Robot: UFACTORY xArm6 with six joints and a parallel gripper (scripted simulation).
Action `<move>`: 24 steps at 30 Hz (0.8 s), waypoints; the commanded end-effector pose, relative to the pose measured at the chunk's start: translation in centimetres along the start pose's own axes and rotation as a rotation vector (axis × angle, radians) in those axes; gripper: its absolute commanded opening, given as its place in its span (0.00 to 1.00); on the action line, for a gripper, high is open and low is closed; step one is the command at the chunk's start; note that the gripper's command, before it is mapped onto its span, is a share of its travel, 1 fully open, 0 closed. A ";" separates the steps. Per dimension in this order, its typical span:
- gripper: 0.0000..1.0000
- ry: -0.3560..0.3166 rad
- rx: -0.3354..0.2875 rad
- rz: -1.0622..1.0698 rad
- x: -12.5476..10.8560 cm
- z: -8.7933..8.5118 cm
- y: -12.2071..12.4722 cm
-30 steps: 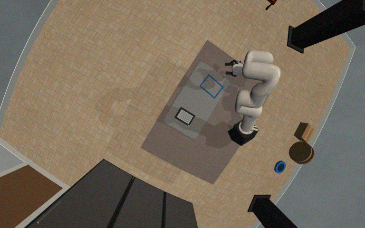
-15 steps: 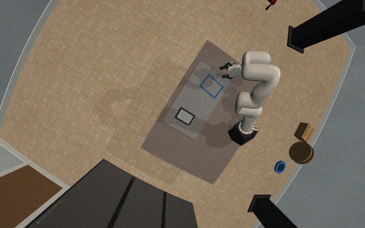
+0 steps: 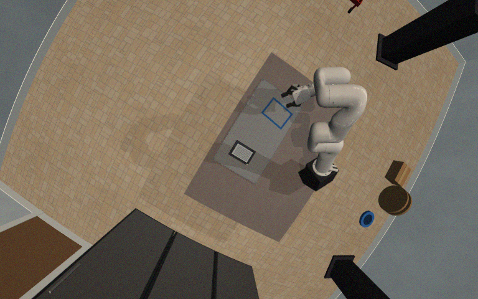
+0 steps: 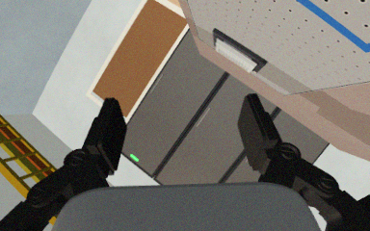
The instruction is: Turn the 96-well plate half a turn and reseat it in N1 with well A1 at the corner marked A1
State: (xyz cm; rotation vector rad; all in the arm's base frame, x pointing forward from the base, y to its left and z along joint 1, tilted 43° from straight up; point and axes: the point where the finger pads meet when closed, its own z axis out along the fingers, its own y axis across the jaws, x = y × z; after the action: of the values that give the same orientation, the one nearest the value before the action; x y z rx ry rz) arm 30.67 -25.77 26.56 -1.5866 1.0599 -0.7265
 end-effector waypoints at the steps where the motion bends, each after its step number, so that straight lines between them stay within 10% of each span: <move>1: 1.00 -0.069 -0.054 -0.003 -1.4 1.9 0.2; 24: 1.00 -0.346 -0.325 -0.063 -6.9 7.3 1.6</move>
State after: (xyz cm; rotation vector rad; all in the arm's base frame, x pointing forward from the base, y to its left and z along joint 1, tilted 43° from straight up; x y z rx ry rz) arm 33.16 -18.44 24.01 -1.8658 0.9406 -0.3953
